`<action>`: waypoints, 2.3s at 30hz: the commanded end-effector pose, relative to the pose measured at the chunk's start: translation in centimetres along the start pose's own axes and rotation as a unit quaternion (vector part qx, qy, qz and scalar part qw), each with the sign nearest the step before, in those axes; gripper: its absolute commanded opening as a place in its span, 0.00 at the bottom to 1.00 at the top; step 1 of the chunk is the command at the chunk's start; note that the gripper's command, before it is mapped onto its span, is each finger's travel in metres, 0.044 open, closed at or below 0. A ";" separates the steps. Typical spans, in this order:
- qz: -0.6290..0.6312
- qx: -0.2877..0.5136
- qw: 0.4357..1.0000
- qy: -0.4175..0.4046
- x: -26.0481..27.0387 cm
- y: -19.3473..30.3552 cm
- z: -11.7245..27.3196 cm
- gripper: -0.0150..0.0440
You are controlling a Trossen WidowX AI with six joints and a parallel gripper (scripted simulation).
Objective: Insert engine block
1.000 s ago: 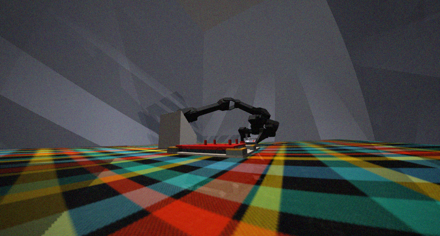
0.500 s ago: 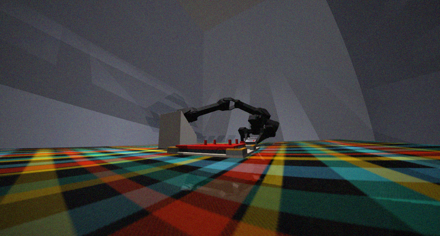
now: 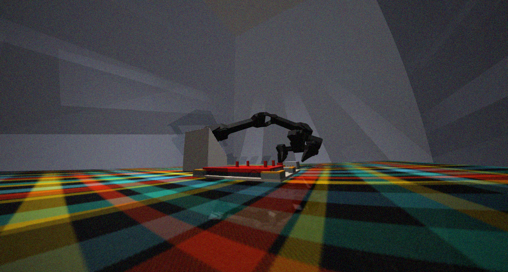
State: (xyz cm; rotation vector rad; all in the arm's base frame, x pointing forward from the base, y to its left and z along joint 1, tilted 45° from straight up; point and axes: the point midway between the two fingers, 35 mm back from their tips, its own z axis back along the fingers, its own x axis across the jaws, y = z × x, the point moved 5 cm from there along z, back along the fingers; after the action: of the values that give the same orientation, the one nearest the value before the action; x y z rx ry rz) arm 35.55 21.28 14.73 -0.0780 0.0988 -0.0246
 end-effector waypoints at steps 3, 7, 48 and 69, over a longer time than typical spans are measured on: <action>0.002 0.004 1.000 -0.001 0.0 -0.2 2.3 1.00; 0.002 0.006 1.000 -0.004 0.0 -0.3 2.8 1.00; 0.359 0.208 0.908 -0.054 0.8 -3.6 0.8 1.00; 0.577 0.294 0.731 -0.215 0.6 -6.5 0.2 1.00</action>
State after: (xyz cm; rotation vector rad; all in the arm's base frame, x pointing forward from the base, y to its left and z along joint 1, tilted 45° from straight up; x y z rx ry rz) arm 36.06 15.24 15.35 0.6112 -0.2885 1.1605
